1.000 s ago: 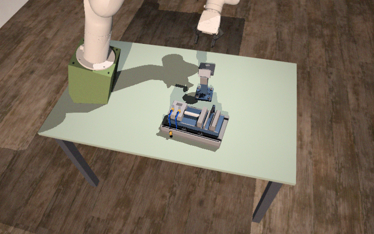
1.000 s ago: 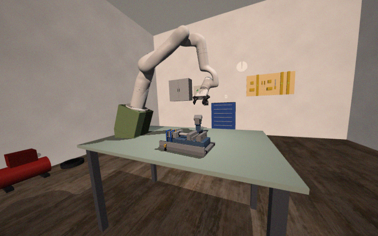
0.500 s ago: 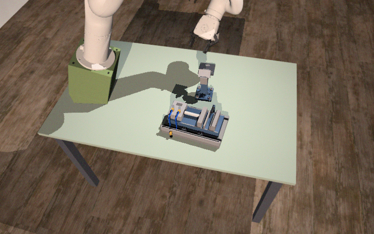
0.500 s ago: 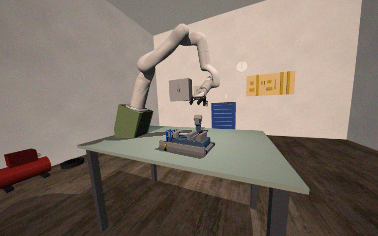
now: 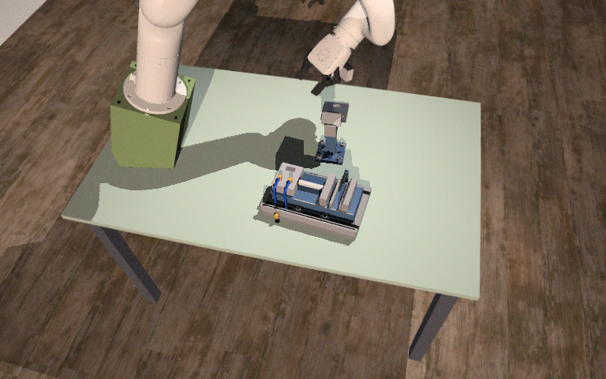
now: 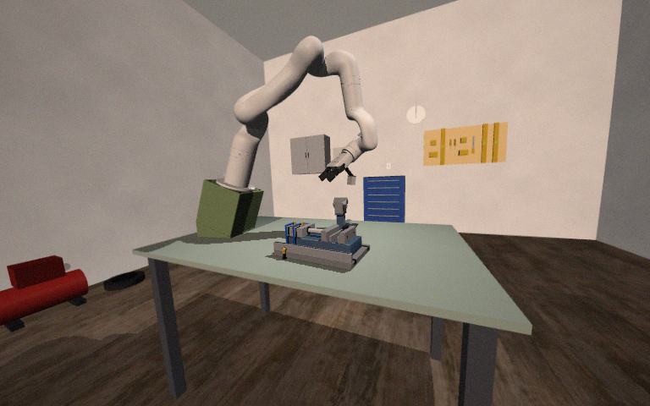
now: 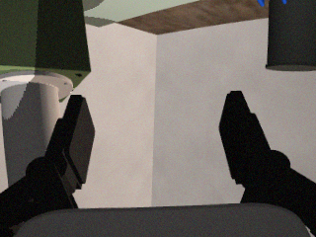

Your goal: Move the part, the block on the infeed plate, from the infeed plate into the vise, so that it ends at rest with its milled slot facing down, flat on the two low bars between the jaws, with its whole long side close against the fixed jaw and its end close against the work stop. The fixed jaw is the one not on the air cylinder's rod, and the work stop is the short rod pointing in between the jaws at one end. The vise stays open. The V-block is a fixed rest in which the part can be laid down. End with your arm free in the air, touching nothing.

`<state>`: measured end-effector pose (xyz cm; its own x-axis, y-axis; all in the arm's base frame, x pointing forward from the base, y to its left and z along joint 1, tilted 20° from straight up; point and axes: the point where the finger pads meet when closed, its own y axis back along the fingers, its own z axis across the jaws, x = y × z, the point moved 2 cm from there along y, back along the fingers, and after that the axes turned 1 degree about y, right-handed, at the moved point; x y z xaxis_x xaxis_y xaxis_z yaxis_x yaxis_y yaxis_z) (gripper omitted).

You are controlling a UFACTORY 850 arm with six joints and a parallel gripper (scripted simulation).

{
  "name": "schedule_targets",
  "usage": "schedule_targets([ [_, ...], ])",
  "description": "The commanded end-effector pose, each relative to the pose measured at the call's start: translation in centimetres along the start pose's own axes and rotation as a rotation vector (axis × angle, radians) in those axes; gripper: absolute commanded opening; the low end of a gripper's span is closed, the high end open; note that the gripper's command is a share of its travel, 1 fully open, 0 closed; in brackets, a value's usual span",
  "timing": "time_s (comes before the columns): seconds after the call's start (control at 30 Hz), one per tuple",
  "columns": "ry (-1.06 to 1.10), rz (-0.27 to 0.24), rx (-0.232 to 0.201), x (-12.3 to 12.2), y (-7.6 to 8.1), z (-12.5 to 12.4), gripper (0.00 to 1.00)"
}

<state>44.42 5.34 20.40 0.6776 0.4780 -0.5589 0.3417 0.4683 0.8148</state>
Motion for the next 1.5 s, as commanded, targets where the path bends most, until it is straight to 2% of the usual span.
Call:
schedule_targets([
  [0.0,-0.104,-0.004,0.129,-1.1,-1.3,0.1,0.89],
  [0.03,-0.126,-0.005,0.155,-1.3,-1.5,0.1,0.89],
  [0.1,-0.126,-0.005,0.155,-1.3,-1.5,0.1,0.89],
  [0.33,-0.285,-0.009,0.338,-2.4,-2.8,0.0,0.89],
  [0.37,-0.306,-0.009,0.362,-2.5,-2.9,0.0,0.89],
  [0.4,-0.309,-0.009,0.365,-2.5,-2.9,0.0,0.89],
  [0.57,-0.428,-0.008,0.499,-3.0,-3.5,0.1,0.89],
  [0.67,-0.429,-0.008,0.501,-3.0,-3.5,0.2,0.89],
  [0.87,-0.578,-0.004,0.664,-3.4,-3.9,0.6,0.89],
  [0.9,-0.599,-0.003,0.687,-3.4,-3.9,0.7,0.89],
  [0.93,-0.603,-0.003,0.691,-3.4,-3.9,0.7,0.89],
  [1.1,-0.725,0.004,0.821,-3.5,-4.0,1.4,0.89],
  [1.13,-0.727,0.004,0.824,-3.5,-4.0,1.4,0.89],
  [1.17,-0.751,0.006,0.85,-3.5,-4.0,1.6,0.89],
  [1.23,-0.751,0.006,0.85,-3.5,-4.0,1.6,0.89],
  [1.47,-0.92,0.021,1.026,-3.6,-3.9,3.2,0.89],
])
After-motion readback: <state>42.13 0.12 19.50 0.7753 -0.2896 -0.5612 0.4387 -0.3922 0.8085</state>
